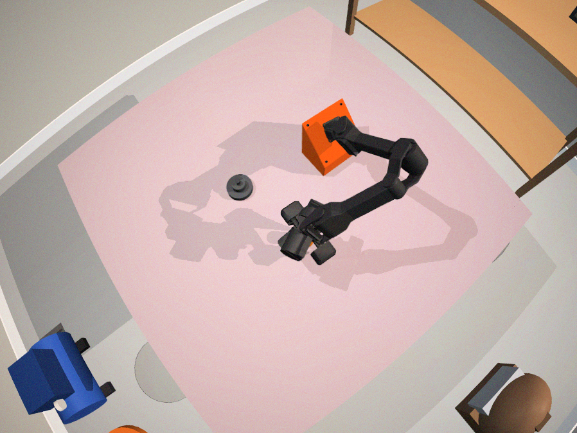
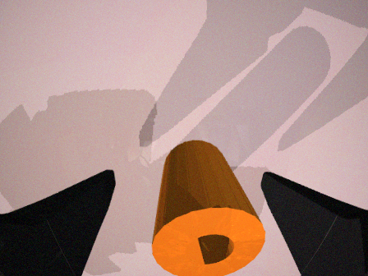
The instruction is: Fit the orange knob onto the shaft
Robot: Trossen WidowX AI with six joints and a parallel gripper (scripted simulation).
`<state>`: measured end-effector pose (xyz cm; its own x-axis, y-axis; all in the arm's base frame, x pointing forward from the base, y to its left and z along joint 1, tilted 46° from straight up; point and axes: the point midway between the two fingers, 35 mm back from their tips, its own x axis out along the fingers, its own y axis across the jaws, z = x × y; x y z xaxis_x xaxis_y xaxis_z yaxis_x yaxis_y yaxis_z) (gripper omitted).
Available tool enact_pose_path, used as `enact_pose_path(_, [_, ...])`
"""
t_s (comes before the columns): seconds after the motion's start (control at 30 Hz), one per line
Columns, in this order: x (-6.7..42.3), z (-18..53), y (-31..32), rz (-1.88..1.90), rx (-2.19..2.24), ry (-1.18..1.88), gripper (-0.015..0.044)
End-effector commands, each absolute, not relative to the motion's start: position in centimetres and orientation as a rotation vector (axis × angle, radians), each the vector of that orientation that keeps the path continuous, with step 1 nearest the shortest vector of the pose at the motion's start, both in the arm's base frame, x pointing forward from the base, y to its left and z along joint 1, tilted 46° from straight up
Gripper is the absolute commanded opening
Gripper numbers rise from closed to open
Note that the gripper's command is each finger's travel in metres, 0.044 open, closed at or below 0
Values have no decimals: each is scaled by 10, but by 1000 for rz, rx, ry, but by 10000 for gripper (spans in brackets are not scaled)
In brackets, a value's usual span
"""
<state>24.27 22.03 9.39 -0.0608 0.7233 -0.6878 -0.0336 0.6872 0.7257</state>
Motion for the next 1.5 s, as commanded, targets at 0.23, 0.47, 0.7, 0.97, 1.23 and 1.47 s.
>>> enact_pose_path(0.23, [241, 88, 222, 669, 597, 1533, 204])
enact_pose_path(0.47, [241, 88, 222, 669, 597, 1533, 138])
enact_pose_path(0.7, [251, 102, 200, 659, 585, 1534, 0])
enact_pose_path(0.97, [260, 131, 162, 652, 577, 1537, 0])
enact_pose_path(1.23, [259, 164, 125, 659, 586, 1537, 0])
enact_pose_path(1.47, [257, 175, 113, 663, 592, 1535, 0])
